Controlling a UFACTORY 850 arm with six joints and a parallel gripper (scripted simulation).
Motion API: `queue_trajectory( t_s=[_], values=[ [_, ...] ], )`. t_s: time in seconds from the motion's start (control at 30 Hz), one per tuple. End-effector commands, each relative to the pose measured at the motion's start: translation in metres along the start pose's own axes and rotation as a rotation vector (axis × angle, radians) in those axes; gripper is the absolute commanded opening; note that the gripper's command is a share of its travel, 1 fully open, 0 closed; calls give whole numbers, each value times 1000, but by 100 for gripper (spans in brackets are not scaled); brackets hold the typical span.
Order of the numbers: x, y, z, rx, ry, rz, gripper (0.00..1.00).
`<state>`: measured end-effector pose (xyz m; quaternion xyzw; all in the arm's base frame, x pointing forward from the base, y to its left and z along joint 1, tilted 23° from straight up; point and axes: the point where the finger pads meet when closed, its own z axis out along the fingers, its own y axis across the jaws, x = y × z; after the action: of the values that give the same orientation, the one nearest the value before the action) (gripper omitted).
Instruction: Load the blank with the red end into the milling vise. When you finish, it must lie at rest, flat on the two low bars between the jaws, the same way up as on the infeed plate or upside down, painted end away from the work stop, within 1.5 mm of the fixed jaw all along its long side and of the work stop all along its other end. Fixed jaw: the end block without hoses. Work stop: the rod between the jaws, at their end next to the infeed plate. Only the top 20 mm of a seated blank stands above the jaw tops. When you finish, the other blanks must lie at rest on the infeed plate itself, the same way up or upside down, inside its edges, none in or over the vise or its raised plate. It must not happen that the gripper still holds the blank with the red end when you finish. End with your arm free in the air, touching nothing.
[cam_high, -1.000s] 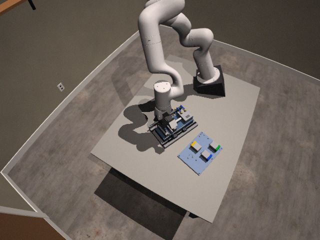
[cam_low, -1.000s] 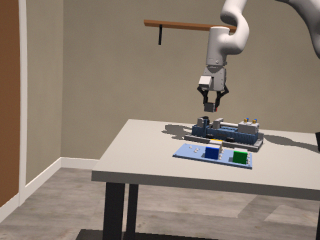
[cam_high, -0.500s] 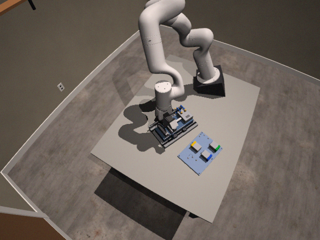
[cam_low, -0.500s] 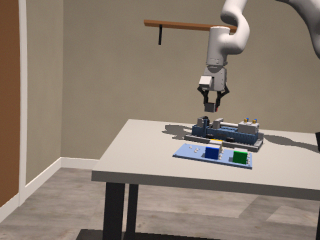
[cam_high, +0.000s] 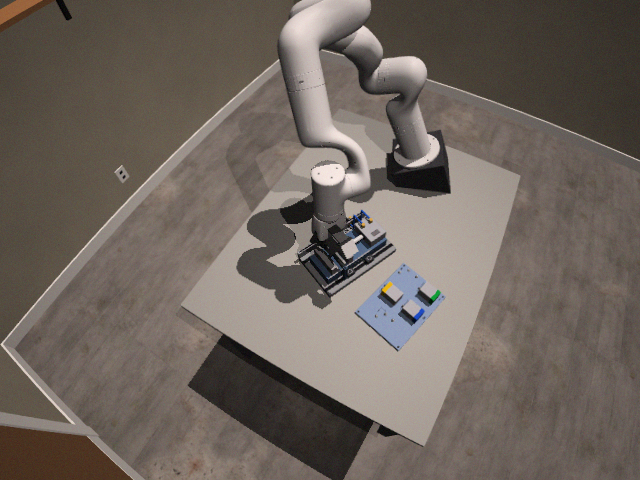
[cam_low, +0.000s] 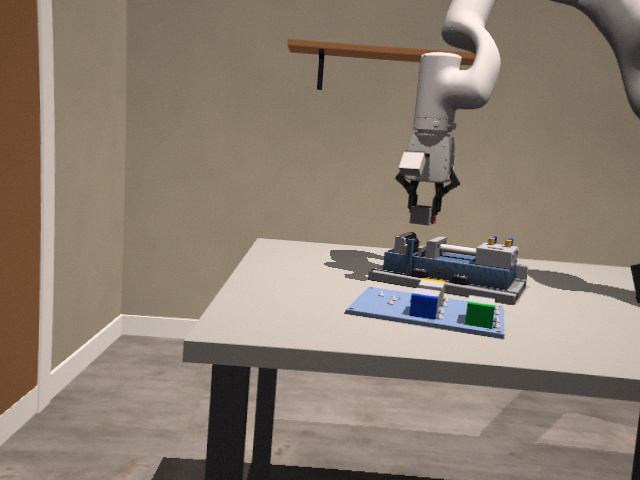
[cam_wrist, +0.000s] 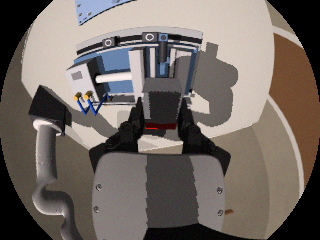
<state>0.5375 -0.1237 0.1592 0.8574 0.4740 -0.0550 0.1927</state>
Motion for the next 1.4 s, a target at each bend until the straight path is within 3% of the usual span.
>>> queue_trajectory(
  t_s=[0.0, 1.37],
  values=[
    [2, -1, -1, -2, 1, 0, 0],
    [5, -3, 2, -2, 1, 0, 0]
  ],
)
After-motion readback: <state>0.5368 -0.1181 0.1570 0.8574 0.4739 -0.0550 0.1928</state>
